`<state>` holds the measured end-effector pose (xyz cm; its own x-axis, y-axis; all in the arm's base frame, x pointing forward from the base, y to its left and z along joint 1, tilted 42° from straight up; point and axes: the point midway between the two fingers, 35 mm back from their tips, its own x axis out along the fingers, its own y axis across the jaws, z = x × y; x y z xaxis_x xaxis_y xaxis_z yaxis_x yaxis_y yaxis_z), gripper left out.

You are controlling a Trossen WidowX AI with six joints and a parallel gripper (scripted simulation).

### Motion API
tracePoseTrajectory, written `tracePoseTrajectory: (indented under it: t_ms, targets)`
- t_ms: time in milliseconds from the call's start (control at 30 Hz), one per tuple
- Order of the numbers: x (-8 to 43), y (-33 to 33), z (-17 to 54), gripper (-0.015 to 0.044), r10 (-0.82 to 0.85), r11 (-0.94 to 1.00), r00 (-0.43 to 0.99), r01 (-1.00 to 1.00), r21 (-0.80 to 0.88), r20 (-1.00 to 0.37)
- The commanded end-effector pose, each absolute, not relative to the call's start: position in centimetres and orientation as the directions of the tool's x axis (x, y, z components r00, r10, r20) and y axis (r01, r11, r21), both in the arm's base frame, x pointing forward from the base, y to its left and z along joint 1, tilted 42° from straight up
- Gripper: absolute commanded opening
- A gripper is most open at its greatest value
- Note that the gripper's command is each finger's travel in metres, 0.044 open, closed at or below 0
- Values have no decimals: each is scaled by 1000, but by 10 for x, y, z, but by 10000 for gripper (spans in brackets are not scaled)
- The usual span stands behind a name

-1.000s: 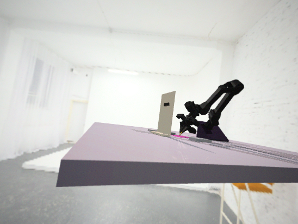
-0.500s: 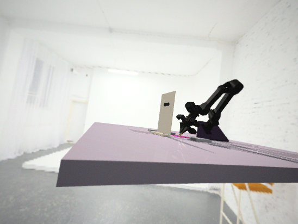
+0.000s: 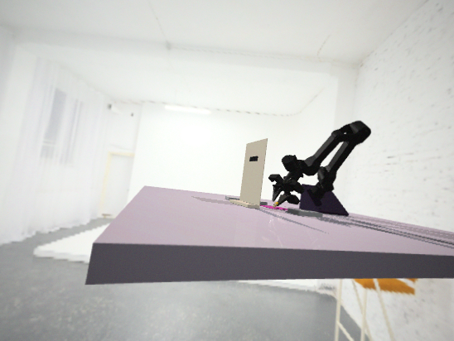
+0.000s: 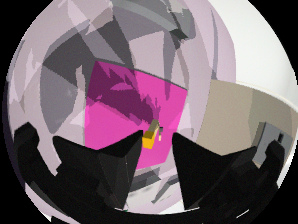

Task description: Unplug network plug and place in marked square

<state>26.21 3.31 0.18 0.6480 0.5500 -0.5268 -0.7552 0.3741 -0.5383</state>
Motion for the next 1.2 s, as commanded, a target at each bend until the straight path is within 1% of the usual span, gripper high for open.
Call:
tracePoseTrajectory:
  t_ms: [0, 1167]
  targets:
    - [262, 33, 2, 156, 551, 373, 647, -756, -538, -527]
    - [244, 16, 15, 156, 548, 374, 645, -759, -533, -532]
